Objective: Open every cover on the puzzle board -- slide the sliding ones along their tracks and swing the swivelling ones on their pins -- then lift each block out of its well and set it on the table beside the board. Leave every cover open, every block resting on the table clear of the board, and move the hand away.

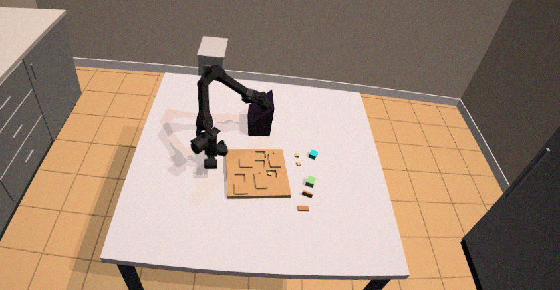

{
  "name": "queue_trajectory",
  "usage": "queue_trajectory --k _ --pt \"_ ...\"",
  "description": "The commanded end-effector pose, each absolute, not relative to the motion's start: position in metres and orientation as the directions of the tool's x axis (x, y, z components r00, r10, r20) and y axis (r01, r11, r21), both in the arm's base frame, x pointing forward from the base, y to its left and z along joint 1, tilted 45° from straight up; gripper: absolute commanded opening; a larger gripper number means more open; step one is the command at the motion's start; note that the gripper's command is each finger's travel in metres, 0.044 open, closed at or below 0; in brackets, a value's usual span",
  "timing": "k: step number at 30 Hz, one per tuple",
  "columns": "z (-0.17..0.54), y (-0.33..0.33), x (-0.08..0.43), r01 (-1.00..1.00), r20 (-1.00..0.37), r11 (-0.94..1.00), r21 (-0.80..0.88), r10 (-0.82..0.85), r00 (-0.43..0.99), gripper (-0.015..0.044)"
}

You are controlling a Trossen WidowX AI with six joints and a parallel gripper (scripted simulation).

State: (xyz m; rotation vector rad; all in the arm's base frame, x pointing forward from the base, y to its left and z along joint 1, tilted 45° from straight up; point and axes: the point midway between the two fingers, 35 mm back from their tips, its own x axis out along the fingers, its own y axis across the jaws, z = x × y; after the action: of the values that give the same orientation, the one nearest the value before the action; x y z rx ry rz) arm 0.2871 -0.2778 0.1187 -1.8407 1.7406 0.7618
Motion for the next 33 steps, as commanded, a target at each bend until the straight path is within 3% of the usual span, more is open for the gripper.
queue_trajectory --k 1,6,32,33 --pt "0.119 -0.278 0.287 -0.998 -0.689 -0.066 0.023 -0.724 0.031 0.0316" --pt "0.121 -0.276 0.288 -0.998 -0.690 -0.066 0.023 -0.723 0.031 0.0440" --pt "0.170 -0.222 0.285 -0.997 -0.695 -0.073 0.028 -0.719 0.033 0.0440" --pt "0.170 -0.221 0.285 -0.997 -0.695 -0.069 0.024 -0.718 0.033 0.0414"
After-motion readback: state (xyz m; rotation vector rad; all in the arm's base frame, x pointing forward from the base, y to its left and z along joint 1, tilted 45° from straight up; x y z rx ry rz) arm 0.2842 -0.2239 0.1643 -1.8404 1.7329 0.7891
